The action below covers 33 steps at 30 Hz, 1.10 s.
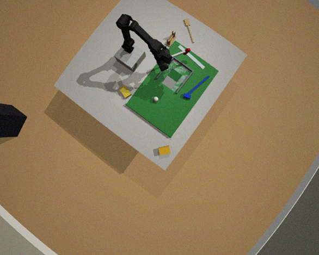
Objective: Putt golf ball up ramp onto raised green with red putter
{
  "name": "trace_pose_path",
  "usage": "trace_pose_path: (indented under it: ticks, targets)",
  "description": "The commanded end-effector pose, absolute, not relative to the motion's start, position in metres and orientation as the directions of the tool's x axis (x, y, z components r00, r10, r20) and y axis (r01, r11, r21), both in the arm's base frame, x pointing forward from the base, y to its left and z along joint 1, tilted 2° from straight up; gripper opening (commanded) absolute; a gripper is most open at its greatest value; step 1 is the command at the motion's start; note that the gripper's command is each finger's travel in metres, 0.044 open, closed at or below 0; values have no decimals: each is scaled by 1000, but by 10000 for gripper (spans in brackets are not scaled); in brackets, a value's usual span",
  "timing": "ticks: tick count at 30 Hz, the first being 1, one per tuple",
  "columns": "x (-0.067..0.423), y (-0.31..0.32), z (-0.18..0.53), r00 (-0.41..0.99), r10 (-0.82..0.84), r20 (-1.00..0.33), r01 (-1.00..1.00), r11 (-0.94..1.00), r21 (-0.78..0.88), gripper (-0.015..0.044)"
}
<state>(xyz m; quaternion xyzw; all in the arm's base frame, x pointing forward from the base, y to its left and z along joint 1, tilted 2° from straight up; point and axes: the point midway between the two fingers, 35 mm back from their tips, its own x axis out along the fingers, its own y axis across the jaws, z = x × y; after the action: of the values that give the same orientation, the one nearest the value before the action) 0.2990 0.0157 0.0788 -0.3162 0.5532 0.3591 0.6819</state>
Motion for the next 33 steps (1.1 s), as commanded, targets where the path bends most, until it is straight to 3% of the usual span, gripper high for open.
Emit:
trace_pose_path:
  ticks: [1, 33]
  targets:
    - [303, -9, 83, 143, 123, -982, -783, 621, -36, 0]
    - [262, -187, 93, 112, -2, -994, -267, 963, -32, 0]
